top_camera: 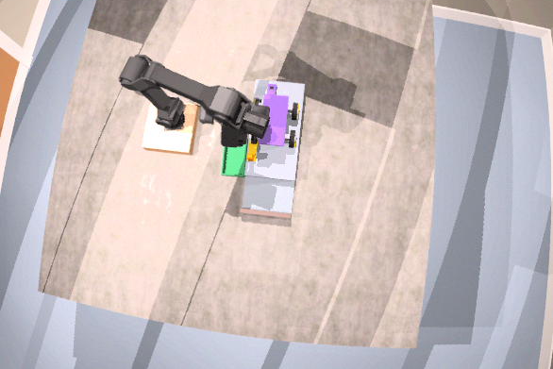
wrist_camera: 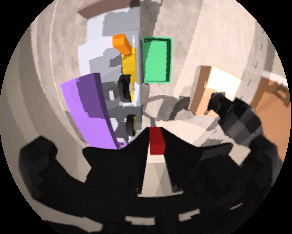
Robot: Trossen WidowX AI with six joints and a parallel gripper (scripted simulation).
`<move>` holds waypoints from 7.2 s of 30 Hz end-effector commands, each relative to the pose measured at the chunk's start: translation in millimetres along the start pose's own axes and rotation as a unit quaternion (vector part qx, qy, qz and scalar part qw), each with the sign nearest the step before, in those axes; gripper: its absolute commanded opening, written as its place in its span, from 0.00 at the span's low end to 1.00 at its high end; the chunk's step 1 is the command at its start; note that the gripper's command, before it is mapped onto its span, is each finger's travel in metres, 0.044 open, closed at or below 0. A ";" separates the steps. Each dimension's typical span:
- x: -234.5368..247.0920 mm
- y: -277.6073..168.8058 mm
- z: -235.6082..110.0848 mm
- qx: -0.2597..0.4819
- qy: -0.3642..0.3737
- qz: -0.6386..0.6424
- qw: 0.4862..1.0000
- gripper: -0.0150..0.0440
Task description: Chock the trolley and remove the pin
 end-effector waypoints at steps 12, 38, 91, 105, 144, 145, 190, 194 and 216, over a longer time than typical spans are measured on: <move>-7.5 55.7 -7.4 -0.002 -0.001 -0.002 1.000 0.25; -14.5 87.9 -13.5 -0.034 0.008 0.152 0.988 0.25; -19.7 61.7 6.5 -0.117 0.090 0.686 0.713 0.25; -22.6 60.1 32.3 -0.167 0.129 0.677 0.705 0.25; -25.1 78.9 80.8 -0.182 0.143 0.674 0.702 0.58; -25.0 78.2 81.4 -0.182 0.143 0.674 0.702 0.58; -24.1 56.5 109.5 -0.181 0.143 0.674 0.702 0.58; -24.0 56.4 108.4 -0.179 0.141 0.672 0.705 0.75; -24.5 41.7 66.1 -0.181 0.143 0.674 0.702 1.00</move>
Point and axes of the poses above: the point midway between the two fingers, 35 mm back from their tips, its own z axis out along the fingers, its own x axis across the jaws, y = z × x, the point moved 10 cm from there along -z, back along the fingers, and after that the axes turned 6 degrees about -z, right-handed, at the moved point
